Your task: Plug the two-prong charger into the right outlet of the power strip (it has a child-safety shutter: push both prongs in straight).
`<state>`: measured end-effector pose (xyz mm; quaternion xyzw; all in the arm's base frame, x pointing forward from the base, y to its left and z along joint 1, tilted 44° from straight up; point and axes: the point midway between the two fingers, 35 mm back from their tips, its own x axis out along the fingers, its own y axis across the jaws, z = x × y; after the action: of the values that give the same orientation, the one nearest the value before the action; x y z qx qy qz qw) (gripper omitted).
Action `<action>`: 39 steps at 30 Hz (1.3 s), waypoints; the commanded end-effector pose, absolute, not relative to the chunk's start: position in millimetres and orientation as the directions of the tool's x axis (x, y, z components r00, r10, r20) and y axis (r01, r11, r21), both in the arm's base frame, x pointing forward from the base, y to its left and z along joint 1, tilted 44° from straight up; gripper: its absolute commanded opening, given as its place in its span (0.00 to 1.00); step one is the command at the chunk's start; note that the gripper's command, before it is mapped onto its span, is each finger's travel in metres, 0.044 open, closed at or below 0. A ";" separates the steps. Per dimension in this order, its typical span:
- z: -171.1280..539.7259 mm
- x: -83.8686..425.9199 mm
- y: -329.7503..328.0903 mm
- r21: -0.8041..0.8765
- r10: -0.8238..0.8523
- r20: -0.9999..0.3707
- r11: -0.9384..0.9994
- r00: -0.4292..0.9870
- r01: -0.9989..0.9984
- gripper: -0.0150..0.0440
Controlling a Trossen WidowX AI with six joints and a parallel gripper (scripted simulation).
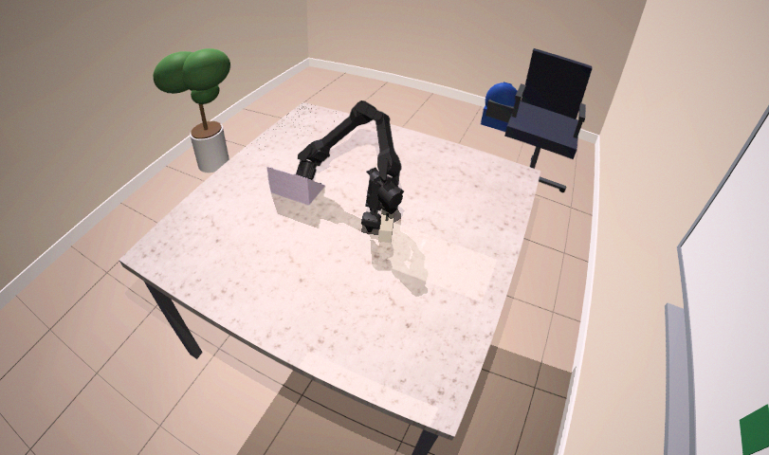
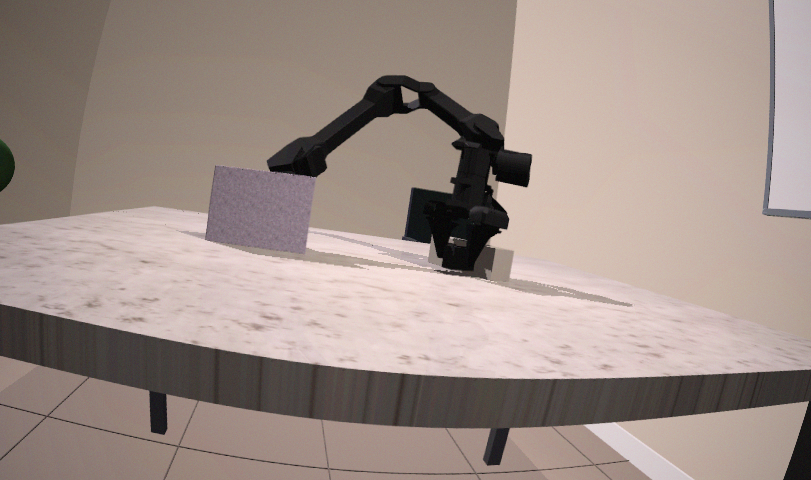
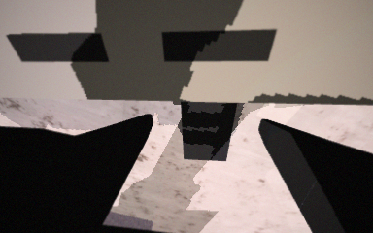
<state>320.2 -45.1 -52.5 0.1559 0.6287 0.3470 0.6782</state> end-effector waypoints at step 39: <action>-63.8 278.0 -54.4 0.647 0.669 -0.743 0.708 -0.025 -0.283 1.00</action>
<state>282.8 -53.4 -62.3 0.1572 0.6238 0.3491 0.6814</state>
